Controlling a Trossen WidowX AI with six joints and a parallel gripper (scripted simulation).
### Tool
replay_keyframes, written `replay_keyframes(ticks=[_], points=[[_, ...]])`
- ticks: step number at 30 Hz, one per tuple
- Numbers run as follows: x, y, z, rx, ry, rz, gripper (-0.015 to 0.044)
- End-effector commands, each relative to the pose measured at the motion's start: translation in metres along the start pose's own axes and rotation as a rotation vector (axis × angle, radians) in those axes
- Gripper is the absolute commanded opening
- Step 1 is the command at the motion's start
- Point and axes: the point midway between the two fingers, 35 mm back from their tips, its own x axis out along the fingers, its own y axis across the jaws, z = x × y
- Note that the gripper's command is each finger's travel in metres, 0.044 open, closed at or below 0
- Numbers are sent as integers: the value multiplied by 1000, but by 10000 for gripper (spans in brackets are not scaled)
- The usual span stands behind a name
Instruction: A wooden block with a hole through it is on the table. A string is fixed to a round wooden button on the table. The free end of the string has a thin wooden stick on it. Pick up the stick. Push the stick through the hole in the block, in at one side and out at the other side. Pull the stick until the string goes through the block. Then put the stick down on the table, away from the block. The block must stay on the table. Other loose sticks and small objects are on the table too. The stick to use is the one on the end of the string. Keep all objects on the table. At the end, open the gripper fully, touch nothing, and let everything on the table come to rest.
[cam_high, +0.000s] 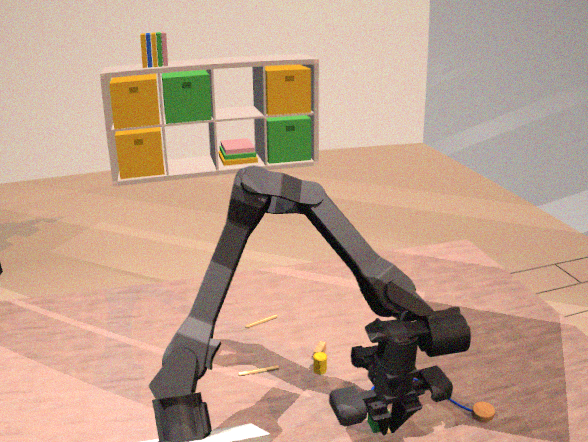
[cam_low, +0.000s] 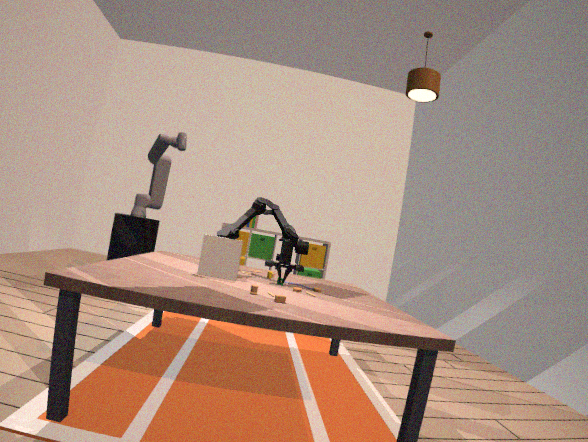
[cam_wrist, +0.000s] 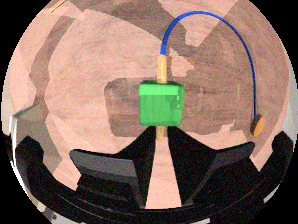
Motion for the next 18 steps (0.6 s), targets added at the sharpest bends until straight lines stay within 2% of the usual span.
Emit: replay_keyframes(ticks=[1, 4, 18], points=[[0, 0, 0, 0, 0, 0, 19], [0, 0, 0, 0, 0, 0, 0], [2, 1, -2, 16, -80, -7, 0]])
